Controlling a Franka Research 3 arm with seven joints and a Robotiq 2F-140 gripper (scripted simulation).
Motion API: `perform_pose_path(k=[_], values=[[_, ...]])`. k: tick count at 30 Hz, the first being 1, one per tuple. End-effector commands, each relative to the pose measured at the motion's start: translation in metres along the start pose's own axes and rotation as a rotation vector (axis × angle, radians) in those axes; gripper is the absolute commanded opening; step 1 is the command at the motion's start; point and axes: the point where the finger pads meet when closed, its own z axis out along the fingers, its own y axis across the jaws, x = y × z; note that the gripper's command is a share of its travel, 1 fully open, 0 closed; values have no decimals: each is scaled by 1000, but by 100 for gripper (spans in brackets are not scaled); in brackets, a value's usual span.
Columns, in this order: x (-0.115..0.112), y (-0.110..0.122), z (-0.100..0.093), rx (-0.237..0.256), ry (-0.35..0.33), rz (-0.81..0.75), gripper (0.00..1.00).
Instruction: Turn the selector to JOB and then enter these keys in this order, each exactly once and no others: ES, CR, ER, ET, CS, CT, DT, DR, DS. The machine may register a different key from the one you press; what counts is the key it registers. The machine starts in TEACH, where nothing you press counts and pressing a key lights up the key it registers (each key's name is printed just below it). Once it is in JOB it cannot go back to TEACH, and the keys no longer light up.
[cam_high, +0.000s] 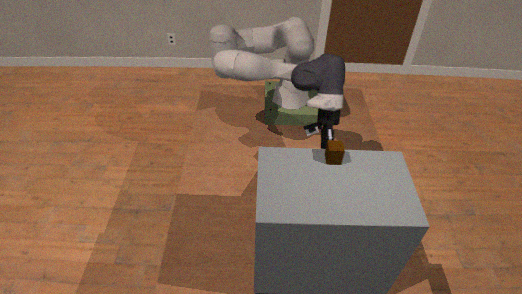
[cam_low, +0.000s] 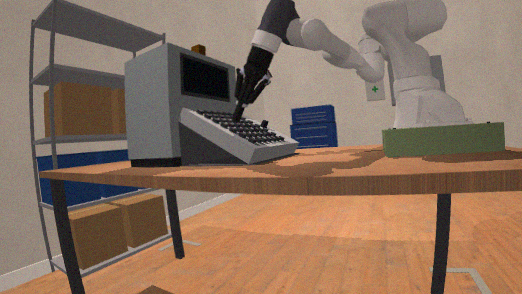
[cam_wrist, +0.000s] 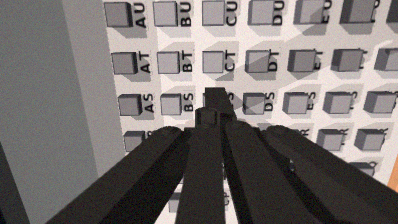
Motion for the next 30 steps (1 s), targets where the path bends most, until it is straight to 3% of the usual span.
perform_pose_path(k=[1,30], values=[[-1,-1,0,3,-2,-7,10],[-1,-1,-19,3,-2,-7,10]])
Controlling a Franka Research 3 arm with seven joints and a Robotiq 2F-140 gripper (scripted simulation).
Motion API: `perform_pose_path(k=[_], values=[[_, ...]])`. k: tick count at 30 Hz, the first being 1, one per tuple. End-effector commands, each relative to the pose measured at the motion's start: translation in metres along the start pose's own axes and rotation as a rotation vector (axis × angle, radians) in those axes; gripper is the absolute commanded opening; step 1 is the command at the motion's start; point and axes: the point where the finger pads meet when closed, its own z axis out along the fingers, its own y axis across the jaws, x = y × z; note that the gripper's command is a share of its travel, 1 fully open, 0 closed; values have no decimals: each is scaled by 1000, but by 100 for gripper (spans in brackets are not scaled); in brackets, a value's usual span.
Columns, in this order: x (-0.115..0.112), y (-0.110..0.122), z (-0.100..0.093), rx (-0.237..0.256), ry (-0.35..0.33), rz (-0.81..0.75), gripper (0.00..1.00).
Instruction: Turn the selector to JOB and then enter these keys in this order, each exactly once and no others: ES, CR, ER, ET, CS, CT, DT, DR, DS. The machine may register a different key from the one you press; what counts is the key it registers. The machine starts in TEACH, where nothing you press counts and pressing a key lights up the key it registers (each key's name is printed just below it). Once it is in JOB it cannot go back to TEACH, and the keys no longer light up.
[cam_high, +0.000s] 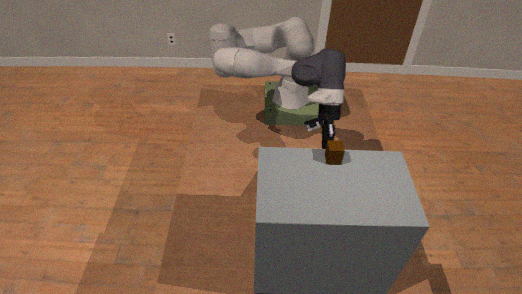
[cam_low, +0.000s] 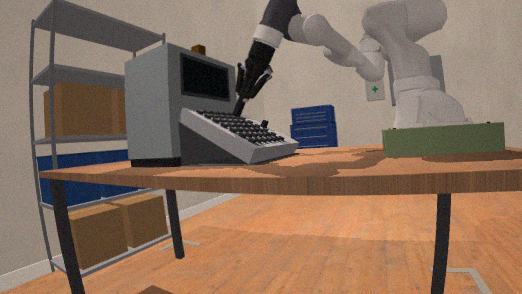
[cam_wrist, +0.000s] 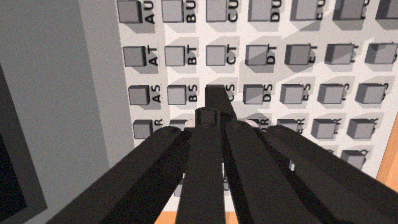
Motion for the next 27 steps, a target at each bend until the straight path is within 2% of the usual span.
perform_pose_path(k=[1,11,22,27], values=[[2,1,-3,-4,6,-5,10],[2,1,-14,-4,6,-5,10],[2,2,-16,-4,6,-4,10],[2,16,-16,-4,6,-4,10]])
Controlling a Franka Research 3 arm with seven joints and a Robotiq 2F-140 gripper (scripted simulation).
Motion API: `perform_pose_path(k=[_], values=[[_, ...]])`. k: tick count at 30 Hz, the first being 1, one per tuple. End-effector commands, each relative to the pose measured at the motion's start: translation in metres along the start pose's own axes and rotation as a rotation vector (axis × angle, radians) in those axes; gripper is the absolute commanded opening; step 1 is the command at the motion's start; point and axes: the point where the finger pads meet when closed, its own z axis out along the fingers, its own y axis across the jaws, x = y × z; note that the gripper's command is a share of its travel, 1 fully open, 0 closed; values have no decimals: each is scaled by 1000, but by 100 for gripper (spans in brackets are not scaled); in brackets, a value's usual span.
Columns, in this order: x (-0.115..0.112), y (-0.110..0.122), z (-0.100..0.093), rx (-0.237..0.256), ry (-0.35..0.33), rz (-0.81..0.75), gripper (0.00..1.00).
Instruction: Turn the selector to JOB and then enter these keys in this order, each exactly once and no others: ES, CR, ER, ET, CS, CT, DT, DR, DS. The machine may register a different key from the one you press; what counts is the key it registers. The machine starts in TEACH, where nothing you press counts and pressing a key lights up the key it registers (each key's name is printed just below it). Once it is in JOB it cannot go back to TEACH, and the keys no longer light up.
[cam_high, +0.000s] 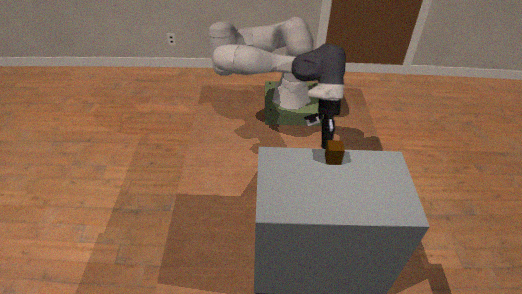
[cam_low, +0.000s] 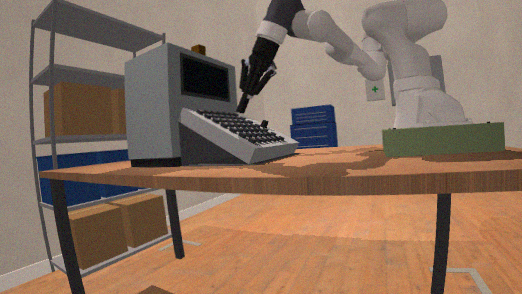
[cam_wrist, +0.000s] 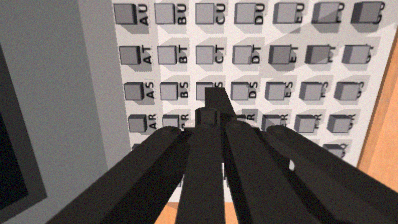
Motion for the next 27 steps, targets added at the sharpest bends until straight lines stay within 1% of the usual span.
perform_pose_path(k=[1,4,8,15,27], values=[[1,11,0,1,3,4,10],[1,22,0,1,3,4,10],[1,26,0,1,3,4,10],[1,26,2,1,3,4,10],[1,26,15,1,4,4,10]])
